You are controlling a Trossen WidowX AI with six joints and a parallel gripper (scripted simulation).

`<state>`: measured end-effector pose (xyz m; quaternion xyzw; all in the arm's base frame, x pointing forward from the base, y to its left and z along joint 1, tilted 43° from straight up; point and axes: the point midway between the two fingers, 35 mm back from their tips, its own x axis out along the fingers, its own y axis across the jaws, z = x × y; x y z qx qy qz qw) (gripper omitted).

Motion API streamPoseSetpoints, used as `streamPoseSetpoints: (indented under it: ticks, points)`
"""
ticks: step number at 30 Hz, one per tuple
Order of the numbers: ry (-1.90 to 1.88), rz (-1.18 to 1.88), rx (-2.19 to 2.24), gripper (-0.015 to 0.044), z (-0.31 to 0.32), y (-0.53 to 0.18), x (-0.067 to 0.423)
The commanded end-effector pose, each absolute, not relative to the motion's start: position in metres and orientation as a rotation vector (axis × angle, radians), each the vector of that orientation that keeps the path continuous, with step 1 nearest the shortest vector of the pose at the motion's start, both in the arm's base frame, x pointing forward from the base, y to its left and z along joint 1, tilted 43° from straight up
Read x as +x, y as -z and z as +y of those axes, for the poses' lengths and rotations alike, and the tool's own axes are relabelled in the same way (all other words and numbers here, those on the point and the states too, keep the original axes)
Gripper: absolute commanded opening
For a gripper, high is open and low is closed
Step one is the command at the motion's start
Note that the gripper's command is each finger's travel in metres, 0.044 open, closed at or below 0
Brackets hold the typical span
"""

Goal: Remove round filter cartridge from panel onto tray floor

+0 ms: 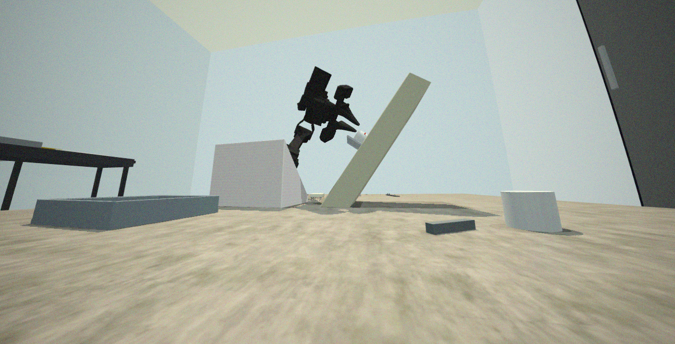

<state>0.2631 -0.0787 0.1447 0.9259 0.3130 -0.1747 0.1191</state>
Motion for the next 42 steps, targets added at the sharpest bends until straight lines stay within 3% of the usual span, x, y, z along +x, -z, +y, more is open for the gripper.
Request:
streamPoseSetpoints:
  ticks: [1, 9, 22, 27, 42]
  points:
    - [0.495, 0.914, 2.702, 0.0095, -0.09, -0.161, 0.276]
    - [0.493, 0.914, 2.701, 0.0095, -0.114, -0.194, 0.303]
    - [0.492, 0.909, 2.692, 0.0436, -0.161, -0.243, 0.303]
    - [0.373, 0.954, 2.392, 0.0305, -0.152, -0.229, 0.299]
    - [-0.151, 1.085, 1.267, 0.0305, -0.113, -0.177, 0.274]
